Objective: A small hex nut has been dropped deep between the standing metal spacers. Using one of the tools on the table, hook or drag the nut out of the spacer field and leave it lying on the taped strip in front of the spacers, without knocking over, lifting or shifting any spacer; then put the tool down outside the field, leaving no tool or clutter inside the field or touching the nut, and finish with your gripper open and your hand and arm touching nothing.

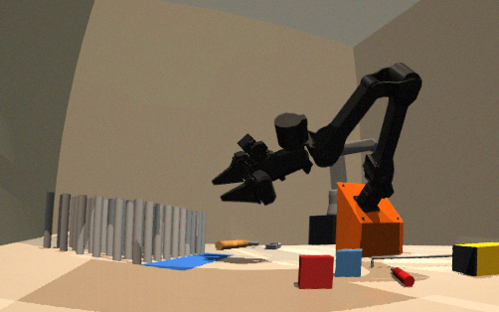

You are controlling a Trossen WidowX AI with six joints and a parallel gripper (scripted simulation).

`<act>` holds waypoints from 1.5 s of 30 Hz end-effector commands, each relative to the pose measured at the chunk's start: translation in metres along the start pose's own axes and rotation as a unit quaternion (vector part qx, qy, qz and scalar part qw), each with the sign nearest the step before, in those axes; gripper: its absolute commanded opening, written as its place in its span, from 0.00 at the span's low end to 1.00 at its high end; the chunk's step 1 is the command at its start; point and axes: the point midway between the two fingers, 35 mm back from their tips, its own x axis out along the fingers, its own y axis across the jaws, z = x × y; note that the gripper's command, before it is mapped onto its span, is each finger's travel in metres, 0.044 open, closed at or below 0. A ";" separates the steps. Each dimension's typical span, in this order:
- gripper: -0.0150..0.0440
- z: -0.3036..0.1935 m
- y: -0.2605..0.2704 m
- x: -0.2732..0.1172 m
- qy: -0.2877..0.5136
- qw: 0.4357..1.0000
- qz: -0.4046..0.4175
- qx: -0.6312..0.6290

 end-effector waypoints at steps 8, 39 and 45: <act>1.00 0.023 0.099 -0.002 0.042 0.987 0.040 -0.150; 1.00 -0.018 0.320 -0.290 0.095 0.691 0.265 -0.666; 1.00 -0.029 0.319 -0.368 0.047 0.547 0.341 -0.763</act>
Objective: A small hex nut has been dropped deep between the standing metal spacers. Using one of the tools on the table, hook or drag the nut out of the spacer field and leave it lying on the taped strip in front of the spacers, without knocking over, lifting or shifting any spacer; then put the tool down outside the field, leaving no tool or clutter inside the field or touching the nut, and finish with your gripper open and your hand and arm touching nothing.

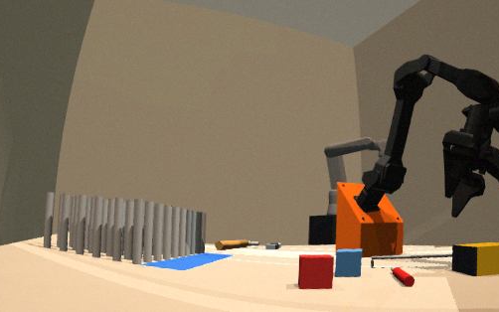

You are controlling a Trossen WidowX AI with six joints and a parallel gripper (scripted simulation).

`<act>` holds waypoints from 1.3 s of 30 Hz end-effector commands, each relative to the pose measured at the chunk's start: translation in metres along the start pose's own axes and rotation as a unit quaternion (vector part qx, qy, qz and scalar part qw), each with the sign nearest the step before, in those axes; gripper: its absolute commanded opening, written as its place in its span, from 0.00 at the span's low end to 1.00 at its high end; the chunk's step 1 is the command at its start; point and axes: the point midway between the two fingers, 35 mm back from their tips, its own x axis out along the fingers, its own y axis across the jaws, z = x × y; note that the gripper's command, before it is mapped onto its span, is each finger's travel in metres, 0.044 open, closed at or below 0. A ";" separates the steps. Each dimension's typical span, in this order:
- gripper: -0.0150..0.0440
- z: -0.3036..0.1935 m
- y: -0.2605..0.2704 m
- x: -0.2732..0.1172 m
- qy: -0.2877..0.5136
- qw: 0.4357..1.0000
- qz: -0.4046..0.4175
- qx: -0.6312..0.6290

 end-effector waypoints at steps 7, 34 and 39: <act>1.00 0.012 0.039 -0.062 -0.050 0.981 0.035 -0.186; 1.00 0.040 0.060 -0.013 -0.067 0.997 0.041 0.001; 1.00 0.034 0.059 -0.010 -0.089 0.958 0.059 0.267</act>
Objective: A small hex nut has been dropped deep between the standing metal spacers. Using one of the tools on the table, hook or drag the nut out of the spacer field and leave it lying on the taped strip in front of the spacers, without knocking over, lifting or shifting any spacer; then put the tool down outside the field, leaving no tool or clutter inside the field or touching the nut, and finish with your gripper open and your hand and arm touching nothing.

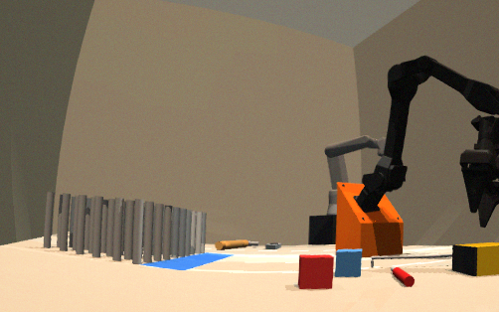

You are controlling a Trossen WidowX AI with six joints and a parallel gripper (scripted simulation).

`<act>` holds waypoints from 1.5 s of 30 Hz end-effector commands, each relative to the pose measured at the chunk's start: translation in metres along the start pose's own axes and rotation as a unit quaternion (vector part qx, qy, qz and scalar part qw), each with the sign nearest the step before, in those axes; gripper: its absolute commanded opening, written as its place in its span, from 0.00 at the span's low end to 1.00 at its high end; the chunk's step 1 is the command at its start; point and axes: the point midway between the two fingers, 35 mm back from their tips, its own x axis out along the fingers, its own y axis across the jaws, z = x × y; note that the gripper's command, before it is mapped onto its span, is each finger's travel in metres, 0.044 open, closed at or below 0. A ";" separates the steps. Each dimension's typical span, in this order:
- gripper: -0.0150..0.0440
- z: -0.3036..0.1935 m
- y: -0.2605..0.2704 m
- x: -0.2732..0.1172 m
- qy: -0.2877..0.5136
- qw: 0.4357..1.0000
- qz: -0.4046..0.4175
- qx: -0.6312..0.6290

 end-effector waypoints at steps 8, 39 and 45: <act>1.00 -0.015 -0.004 0.003 -0.073 0.806 0.043 0.586; 1.00 -0.034 -0.007 0.004 -0.079 0.227 0.168 0.956; 1.00 -0.034 -0.007 0.004 -0.079 0.227 0.168 0.956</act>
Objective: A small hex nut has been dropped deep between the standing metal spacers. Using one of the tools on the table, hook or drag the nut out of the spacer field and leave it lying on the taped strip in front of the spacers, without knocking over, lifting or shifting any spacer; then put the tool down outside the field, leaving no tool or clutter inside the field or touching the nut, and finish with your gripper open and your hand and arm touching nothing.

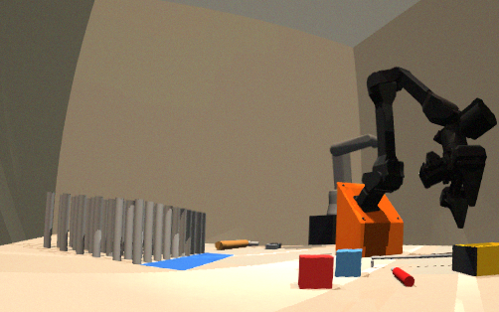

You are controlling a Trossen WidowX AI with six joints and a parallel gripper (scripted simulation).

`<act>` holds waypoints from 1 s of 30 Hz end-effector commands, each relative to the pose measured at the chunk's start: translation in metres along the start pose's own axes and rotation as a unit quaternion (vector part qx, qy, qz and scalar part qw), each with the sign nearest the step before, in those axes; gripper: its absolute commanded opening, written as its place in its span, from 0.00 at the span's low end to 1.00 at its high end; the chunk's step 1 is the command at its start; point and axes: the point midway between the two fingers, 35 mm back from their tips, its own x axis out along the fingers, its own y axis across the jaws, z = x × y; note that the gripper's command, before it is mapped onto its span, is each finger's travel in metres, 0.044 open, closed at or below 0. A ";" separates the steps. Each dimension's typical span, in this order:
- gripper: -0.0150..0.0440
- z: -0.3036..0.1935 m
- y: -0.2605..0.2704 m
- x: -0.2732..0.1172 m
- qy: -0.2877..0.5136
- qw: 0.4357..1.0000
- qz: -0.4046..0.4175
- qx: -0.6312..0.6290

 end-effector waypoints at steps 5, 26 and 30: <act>0.78 0.000 -0.001 0.000 0.003 1.000 -0.001 0.011; 0.73 -0.001 -0.007 0.016 0.003 1.000 -0.001 0.010; 0.73 -0.002 -0.009 0.022 0.003 1.000 -0.002 0.008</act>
